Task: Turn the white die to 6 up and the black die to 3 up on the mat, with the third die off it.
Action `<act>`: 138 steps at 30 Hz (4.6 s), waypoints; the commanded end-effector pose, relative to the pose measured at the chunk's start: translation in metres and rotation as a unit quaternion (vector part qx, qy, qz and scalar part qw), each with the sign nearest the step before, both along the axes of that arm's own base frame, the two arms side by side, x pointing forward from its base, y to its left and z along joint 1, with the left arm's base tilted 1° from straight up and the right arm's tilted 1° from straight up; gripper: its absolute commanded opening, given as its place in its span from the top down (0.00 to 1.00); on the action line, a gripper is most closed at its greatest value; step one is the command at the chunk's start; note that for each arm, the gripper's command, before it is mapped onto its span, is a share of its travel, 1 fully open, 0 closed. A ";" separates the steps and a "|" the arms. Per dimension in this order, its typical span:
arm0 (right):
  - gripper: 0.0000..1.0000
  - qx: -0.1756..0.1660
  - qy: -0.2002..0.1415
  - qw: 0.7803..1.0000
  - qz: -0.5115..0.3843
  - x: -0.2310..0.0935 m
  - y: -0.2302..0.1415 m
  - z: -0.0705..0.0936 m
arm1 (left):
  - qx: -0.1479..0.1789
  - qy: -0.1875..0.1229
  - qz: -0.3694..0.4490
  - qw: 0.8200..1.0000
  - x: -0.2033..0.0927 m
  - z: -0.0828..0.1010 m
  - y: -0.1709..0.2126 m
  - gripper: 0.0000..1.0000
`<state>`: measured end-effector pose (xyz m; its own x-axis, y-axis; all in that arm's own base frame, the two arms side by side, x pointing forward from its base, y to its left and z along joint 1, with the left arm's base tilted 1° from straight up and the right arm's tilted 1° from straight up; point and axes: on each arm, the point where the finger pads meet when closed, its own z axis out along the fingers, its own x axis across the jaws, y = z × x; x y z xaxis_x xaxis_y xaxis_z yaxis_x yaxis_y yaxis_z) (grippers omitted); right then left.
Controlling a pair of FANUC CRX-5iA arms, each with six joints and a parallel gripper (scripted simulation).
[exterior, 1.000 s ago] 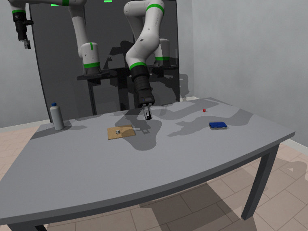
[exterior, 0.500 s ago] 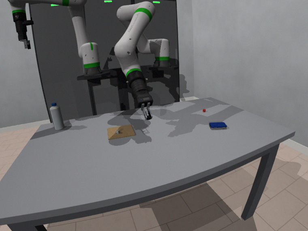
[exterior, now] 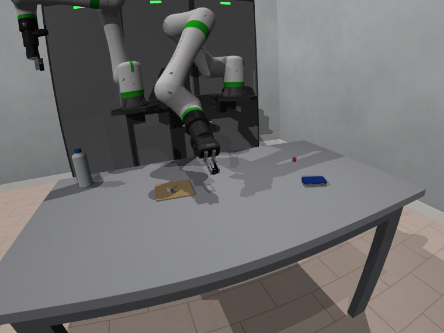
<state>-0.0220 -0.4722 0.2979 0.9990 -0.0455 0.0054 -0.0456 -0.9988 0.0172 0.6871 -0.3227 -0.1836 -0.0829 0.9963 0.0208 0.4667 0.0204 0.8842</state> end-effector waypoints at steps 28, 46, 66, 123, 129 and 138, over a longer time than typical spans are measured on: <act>0.00 -0.001 0.000 1.000 0.000 0.000 0.000 0.001 | -0.001 -0.001 0.000 1.000 0.001 -0.071 0.001 0.66; 0.00 -0.001 0.000 1.000 0.000 0.000 0.000 0.001 | -0.001 -0.001 0.000 1.000 0.001 -0.072 0.001 0.66; 0.00 -0.001 0.000 1.000 0.000 0.000 0.000 0.001 | -0.001 -0.001 0.000 1.000 0.001 -0.079 0.001 0.66; 0.00 -0.001 0.000 1.000 0.000 0.000 0.000 0.001 | -0.001 -0.001 0.000 1.000 0.001 -0.083 0.001 0.36; 0.00 -0.001 0.000 1.000 0.000 0.000 0.000 0.001 | -0.001 -0.001 0.000 1.000 0.001 -0.083 0.001 0.36; 0.00 -0.001 0.000 1.000 0.000 0.000 0.000 0.001 | -0.001 -0.001 0.000 1.000 0.001 -0.083 0.001 0.36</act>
<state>-0.0220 -0.4722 0.2979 0.9990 -0.0455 0.0054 -0.0456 -0.9988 0.0172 0.6874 -0.3211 -0.2677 -0.0829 0.9963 0.0206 0.4664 0.0205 0.8843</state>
